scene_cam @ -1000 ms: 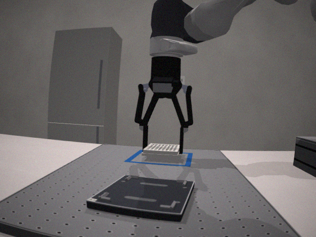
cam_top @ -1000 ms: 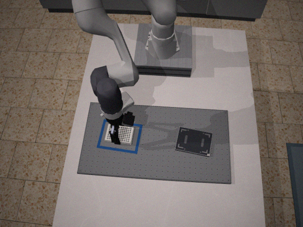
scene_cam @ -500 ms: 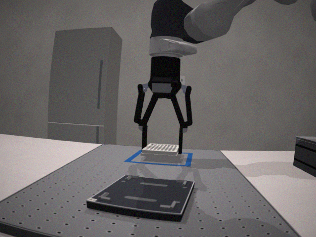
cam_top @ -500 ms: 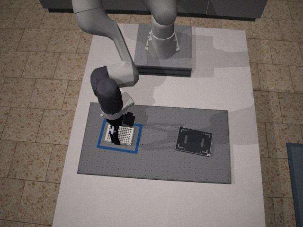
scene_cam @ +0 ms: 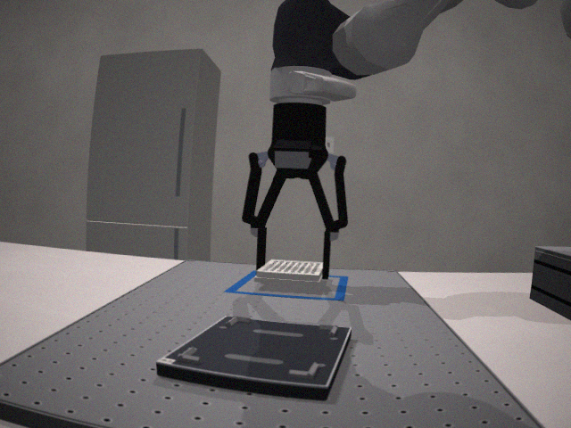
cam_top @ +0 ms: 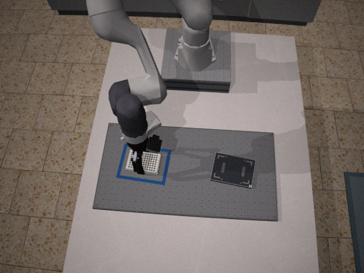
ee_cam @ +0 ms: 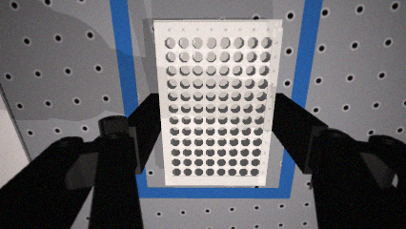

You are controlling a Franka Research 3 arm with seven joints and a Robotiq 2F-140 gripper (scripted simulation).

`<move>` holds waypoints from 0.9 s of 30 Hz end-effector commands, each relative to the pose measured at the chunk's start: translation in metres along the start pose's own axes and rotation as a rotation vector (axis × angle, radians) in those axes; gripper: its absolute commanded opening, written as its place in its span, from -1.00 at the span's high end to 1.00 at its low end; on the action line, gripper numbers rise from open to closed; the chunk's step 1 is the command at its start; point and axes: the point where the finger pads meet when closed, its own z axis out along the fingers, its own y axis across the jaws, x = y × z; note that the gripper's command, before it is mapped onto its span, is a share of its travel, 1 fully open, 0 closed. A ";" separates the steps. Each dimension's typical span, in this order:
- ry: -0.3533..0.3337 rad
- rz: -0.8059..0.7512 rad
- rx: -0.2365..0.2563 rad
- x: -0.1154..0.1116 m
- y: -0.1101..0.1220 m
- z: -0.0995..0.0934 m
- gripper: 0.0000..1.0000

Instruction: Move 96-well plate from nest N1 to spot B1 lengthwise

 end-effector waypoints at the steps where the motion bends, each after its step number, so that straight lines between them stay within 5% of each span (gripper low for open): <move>1: 0.000 0.002 -0.004 0.001 0.001 0.001 -0.21; 27: 0.000 0.002 -0.004 0.002 0.000 0.004 -0.21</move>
